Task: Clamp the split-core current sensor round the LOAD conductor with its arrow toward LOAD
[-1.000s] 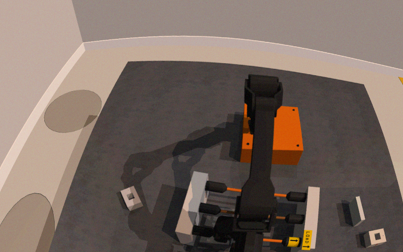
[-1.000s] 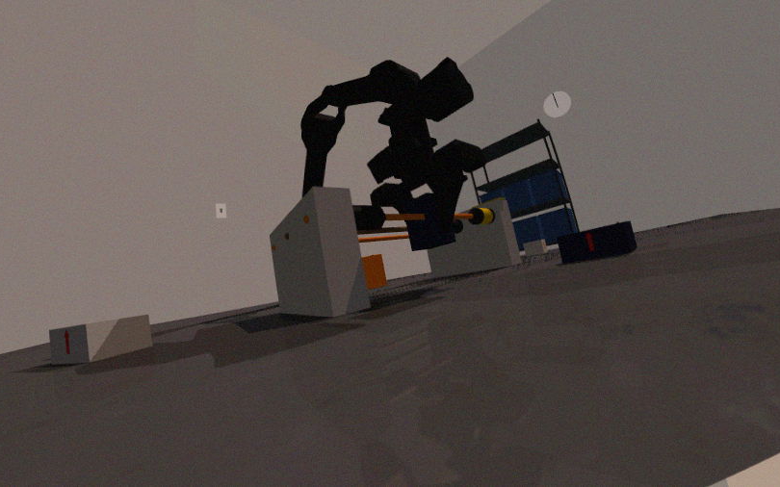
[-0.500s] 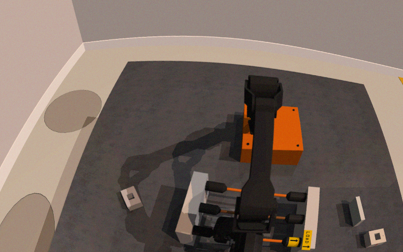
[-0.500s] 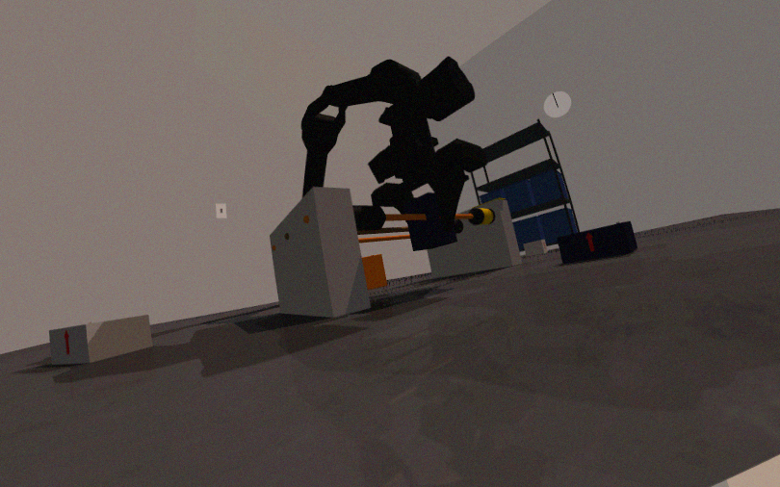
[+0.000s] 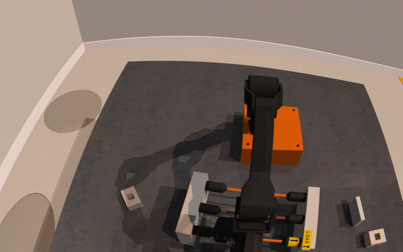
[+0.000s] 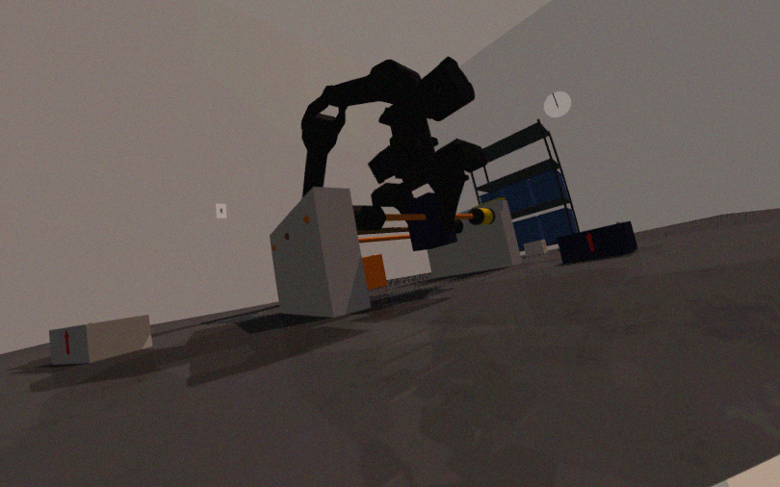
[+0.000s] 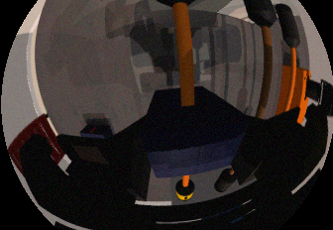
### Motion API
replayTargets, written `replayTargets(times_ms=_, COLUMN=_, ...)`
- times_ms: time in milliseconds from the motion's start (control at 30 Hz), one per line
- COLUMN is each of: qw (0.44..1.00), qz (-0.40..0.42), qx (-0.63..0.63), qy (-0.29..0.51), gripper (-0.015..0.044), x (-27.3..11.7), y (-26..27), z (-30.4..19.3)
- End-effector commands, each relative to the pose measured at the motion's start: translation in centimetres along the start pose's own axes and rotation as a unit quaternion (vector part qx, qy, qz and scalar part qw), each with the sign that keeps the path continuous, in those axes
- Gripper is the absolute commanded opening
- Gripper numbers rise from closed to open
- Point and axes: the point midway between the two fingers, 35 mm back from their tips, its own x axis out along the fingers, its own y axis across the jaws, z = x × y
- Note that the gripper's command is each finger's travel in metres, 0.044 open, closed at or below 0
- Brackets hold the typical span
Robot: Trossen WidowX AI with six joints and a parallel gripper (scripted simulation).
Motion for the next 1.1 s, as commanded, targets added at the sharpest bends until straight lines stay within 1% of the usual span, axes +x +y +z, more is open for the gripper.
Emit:
replayTargets(times_ms=0, qw=1.0, qz=0.0, qx=0.0, qy=0.0, gripper=0.0268, x=-0.02, y=0.01, z=0.0)
replayTargets(times_ms=933, qw=1.0, qz=0.0, qx=0.0, qy=0.0, gripper=0.0268, x=-0.02, y=0.01, z=0.0)
replayTargets(times_ms=1067, qw=1.0, qz=0.0, qx=0.0, qy=0.0, gripper=0.0373, x=-0.02, y=0.01, z=0.0)
